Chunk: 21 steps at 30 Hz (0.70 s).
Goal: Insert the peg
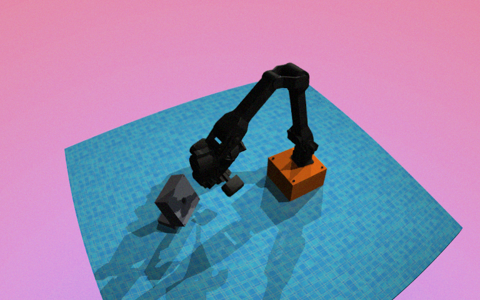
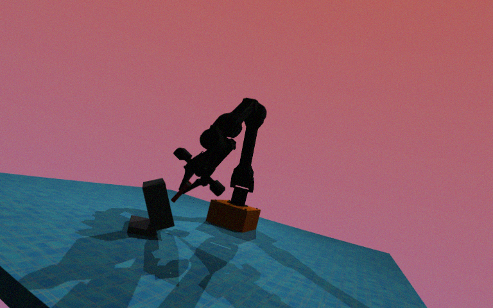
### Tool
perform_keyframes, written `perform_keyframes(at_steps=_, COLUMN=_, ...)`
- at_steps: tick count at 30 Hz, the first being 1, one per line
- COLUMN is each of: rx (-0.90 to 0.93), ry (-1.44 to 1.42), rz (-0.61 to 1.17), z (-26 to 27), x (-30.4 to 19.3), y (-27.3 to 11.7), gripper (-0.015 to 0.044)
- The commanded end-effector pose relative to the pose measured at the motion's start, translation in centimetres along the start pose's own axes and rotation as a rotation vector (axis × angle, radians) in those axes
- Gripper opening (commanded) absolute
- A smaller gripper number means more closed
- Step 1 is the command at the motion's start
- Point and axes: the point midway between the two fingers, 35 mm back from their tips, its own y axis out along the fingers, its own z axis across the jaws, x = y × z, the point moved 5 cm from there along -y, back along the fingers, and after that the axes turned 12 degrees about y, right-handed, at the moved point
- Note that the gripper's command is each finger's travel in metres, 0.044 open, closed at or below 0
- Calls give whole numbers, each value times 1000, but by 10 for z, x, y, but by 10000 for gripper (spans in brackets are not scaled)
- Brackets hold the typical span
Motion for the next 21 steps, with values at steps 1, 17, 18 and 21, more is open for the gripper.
perform_keyframes(at_steps=1, rx=-22, ry=-30, rz=-12, z=3, x=1, y=-1, gripper=0)
perform_keyframes(at_steps=17, rx=-104, ry=-153, rz=-58, z=20, x=7, y=-9, gripper=0)
perform_keyframes(at_steps=18, rx=-109, ry=-161, rz=-61, z=21, x=7, y=-9, gripper=0)
perform_keyframes(at_steps=21, rx=-124, ry=-183, rz=-70, z=24, x=8, y=-11, gripper=0)
